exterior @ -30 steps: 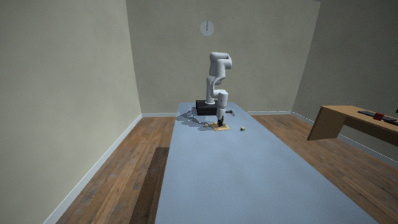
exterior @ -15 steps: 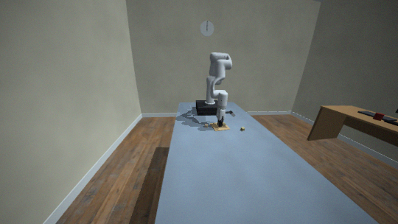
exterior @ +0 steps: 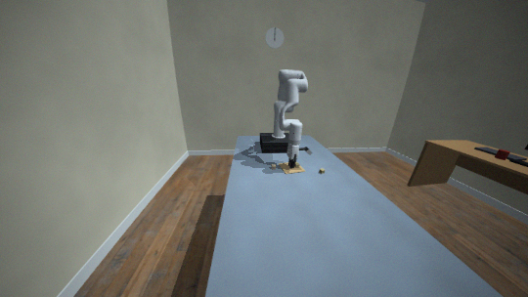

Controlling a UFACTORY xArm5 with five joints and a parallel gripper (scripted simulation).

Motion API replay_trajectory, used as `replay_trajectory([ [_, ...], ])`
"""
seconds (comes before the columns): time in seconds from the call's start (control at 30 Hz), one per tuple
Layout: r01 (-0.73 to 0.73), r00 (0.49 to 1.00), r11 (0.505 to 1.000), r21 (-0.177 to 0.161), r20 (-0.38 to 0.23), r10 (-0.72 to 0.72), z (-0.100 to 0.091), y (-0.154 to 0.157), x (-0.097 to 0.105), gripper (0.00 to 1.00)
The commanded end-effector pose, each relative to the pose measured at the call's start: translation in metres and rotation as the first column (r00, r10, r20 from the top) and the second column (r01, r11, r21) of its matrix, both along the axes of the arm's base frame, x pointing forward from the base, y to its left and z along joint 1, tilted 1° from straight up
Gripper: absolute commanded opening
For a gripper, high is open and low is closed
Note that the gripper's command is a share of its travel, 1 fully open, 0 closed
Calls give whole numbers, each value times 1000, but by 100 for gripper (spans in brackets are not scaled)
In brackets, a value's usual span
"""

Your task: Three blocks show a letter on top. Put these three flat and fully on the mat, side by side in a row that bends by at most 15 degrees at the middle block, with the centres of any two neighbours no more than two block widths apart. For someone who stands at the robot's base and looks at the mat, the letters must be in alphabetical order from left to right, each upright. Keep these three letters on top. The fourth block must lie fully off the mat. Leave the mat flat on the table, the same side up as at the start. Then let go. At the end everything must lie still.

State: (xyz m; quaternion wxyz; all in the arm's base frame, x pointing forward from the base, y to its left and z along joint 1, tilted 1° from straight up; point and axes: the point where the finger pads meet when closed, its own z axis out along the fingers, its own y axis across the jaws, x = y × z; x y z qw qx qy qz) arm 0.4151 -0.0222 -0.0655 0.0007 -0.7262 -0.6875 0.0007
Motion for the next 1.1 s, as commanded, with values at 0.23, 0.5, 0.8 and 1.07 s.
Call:
replay_trajectory([
  [0.23, 0, 1000, 1000, 0, 3, 0, 1, 0, 1, 21],
  [0.5, 0, 1000, 1000, 0, 3, 0, 1, 0, 1, 21],
  [0.8, 0, 1000, 1000, 0, 3, 0, 1, 0, 1, 30],
  [1.07, 0, 1000, 1000, 0, 3, 0, 1, 0, 1, 38],
])
